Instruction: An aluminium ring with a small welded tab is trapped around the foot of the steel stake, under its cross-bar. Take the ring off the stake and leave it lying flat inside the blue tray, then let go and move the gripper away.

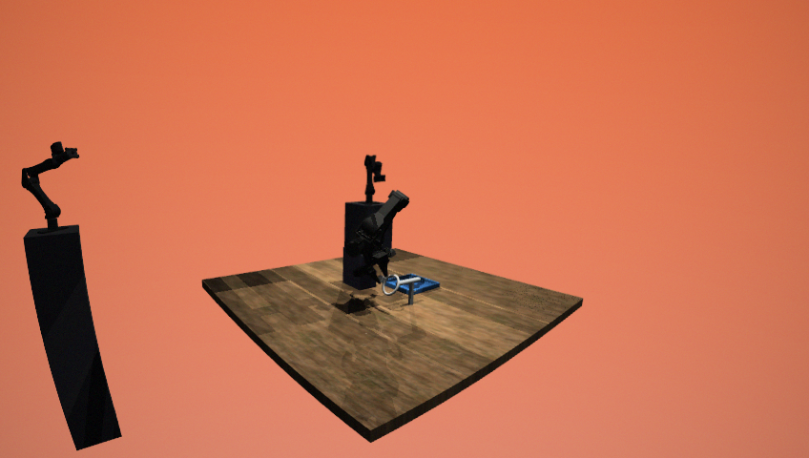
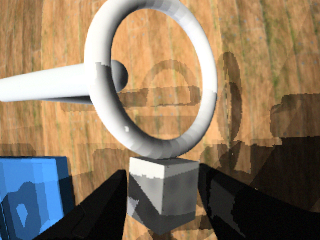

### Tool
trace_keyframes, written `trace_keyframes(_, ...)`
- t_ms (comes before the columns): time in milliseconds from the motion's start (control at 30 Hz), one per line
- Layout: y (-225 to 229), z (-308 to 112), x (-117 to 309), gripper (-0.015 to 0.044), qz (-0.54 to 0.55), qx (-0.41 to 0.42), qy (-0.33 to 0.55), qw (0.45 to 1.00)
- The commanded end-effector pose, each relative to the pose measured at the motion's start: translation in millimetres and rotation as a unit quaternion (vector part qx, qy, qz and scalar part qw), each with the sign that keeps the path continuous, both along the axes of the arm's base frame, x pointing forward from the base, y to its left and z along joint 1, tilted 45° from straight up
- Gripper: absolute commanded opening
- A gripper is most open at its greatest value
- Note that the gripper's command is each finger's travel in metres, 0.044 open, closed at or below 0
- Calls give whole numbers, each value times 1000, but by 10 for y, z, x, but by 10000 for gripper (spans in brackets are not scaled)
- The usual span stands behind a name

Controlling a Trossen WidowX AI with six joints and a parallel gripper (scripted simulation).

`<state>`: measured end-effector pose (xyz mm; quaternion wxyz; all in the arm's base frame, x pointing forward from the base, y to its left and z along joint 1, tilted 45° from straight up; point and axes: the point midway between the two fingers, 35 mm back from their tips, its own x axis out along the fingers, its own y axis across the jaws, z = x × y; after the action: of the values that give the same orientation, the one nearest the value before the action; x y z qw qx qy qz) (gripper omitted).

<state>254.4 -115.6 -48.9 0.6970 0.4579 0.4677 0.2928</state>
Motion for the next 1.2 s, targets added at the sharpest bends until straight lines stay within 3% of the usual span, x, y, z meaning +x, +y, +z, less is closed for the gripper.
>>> trace_keyframes(0,-60,27,11,0,0,-3,-2,1000)
trace_keyframes(1167,-450,424,-47,0,0,-4,-2,1000)
